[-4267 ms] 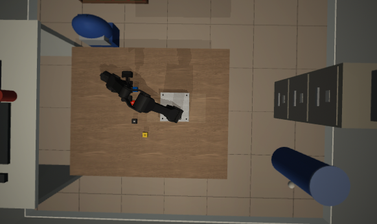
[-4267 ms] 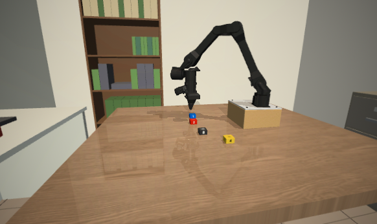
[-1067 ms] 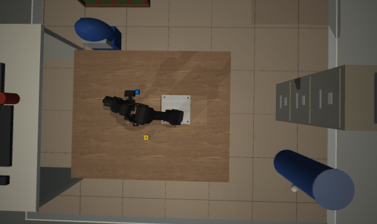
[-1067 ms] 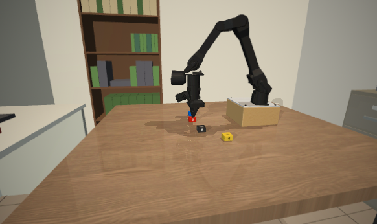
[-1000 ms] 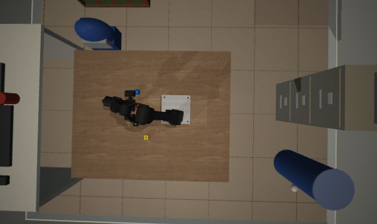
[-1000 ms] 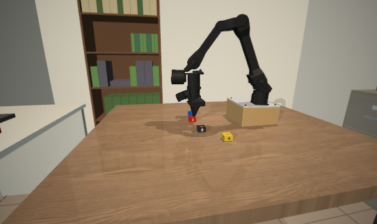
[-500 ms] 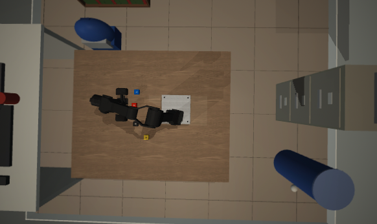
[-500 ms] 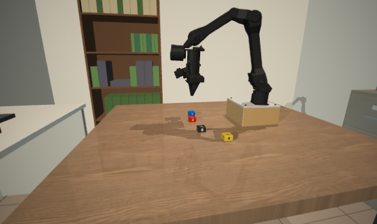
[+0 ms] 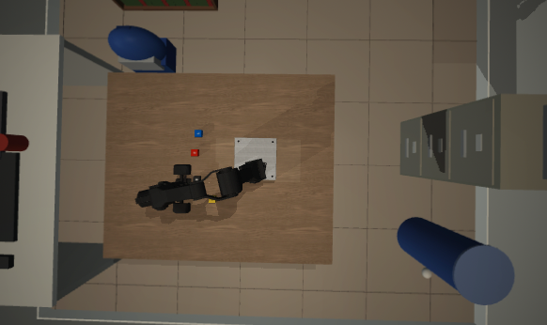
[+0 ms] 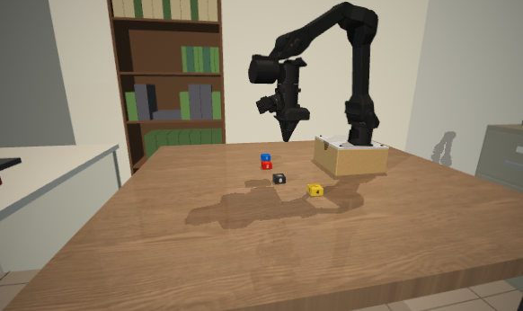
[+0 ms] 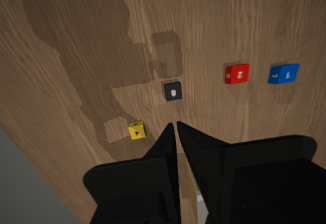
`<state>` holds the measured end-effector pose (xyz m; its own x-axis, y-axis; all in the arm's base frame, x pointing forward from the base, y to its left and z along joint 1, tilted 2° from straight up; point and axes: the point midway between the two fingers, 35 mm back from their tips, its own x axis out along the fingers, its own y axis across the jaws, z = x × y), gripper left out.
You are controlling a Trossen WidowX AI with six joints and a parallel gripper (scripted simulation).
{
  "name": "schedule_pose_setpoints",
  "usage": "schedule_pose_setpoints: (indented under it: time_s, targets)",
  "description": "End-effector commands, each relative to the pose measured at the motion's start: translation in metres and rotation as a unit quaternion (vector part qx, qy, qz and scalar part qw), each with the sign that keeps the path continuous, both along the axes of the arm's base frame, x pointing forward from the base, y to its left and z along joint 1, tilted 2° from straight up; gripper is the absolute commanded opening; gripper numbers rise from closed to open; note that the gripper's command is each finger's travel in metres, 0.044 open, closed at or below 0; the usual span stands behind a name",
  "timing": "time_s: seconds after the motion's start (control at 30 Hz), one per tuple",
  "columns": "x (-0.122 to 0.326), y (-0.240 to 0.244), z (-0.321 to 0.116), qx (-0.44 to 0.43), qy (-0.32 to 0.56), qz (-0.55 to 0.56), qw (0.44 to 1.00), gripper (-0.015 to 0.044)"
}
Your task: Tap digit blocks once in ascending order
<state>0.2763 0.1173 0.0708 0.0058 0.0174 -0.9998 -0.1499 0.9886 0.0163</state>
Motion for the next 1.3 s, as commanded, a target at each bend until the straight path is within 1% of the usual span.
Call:
schedule_pose_setpoints:
  time_s: [0.0,0.13,0.3,0.33,0.43,0.5,0.7,1.27]
  targets:
    - [-0.035,0.045,0.000,0.004,0.004,-0.002,1.000,0.0020]
    - [-0.069,0.077,0.001,0.006,0.006,-0.002,1.000,0.0020]
    - [-0.071,0.079,-0.003,0.006,0.007,-0.002,1.000,0.0020]
    - [-0.070,0.080,-0.013,0.006,0.007,-0.002,1.000,0.0020]
    - [-0.070,0.081,-0.068,0.006,0.007,-0.002,1.000,0.0020]
    - [-0.072,0.080,-0.081,0.006,0.007,-0.002,1.000,0.0020]
    - [-0.072,0.080,-0.082,0.006,0.007,-0.002,1.000,0.0020]
    - [-0.072,0.081,-0.109,0.006,0.007,-0.002,1.000,0.0020]
